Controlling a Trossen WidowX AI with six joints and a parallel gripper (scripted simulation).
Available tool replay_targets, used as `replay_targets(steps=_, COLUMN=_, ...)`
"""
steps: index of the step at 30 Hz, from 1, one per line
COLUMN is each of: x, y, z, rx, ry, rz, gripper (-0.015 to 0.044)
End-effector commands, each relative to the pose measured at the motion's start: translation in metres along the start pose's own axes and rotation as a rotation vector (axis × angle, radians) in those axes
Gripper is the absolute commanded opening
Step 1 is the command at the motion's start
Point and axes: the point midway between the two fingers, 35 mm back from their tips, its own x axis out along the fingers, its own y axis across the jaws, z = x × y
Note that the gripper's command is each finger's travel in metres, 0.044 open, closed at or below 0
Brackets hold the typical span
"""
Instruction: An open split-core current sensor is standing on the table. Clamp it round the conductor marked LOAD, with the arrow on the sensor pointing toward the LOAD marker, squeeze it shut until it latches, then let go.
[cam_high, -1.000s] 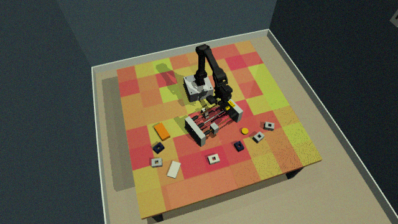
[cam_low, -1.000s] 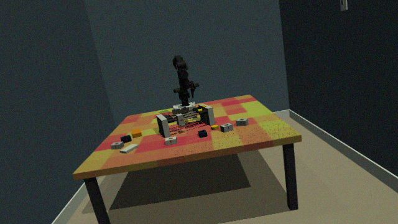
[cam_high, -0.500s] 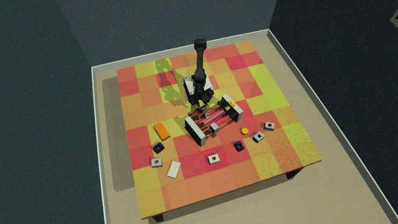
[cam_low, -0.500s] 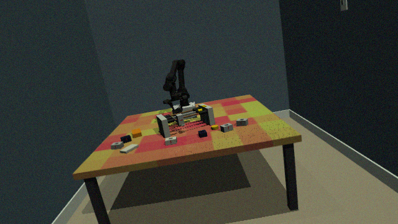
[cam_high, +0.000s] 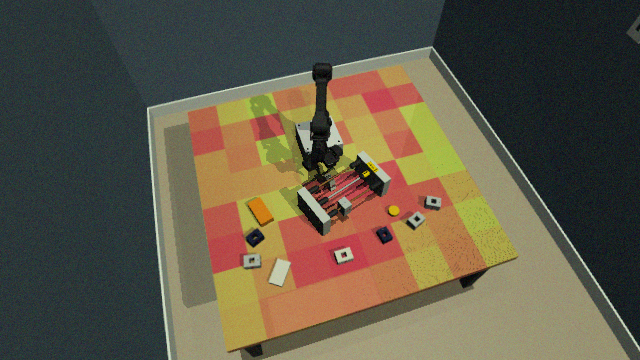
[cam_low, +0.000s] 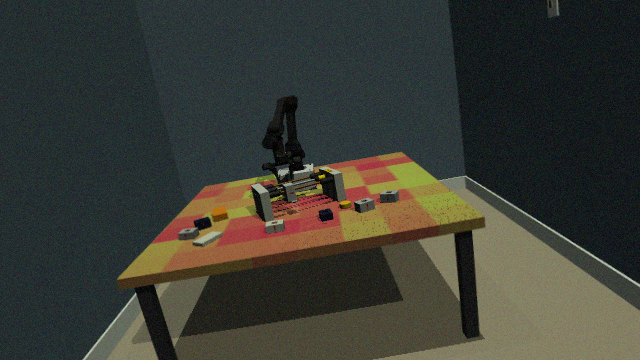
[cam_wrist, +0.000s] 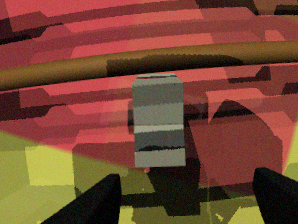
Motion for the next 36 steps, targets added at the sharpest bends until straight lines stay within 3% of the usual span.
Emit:
replay_targets(steps=1, x=0.011, y=0.002, z=-0.002, rx=0.003, ry=0.008, rz=0.012, gripper=0.0280)
replay_targets(steps=28, x=0.047, y=0.004, z=-0.004, rx=0.003, ry=0.008, rz=0.013, gripper=0.0280)
replay_targets(steps=36, x=0.043, y=0.003, z=-0.002, rx=-0.001, ry=-0.002, rz=0.008, gripper=0.0226)
